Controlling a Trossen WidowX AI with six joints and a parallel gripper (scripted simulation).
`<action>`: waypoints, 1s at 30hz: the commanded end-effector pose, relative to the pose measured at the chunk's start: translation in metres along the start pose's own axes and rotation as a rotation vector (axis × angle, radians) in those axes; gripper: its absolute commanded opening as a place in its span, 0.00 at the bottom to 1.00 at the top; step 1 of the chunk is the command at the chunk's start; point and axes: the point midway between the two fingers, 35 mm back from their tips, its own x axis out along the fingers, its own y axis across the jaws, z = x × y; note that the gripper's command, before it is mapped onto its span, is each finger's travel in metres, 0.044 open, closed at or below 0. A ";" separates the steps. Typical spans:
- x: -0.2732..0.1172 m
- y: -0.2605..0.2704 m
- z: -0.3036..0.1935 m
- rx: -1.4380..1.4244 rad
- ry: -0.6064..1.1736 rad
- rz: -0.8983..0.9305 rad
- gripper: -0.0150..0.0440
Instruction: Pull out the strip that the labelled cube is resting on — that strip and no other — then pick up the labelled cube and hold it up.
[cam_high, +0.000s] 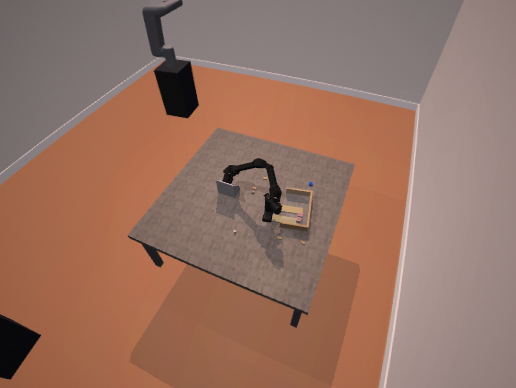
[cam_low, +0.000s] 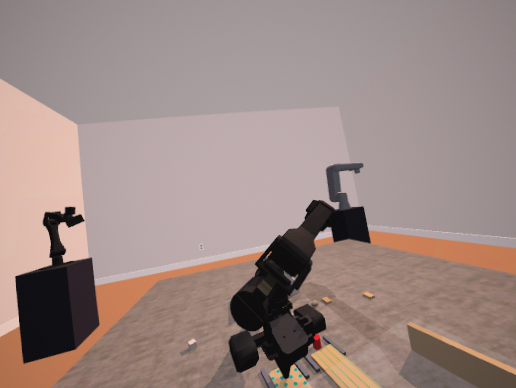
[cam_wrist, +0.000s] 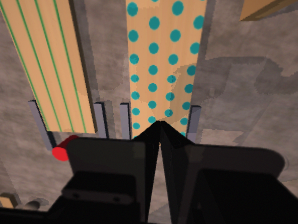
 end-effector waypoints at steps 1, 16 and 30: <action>0.001 0.002 0.002 -0.001 -0.004 0.003 0.25; 0.002 0.002 0.002 -0.001 -0.004 0.003 0.25; 0.004 0.002 0.002 -0.001 -0.004 0.004 0.25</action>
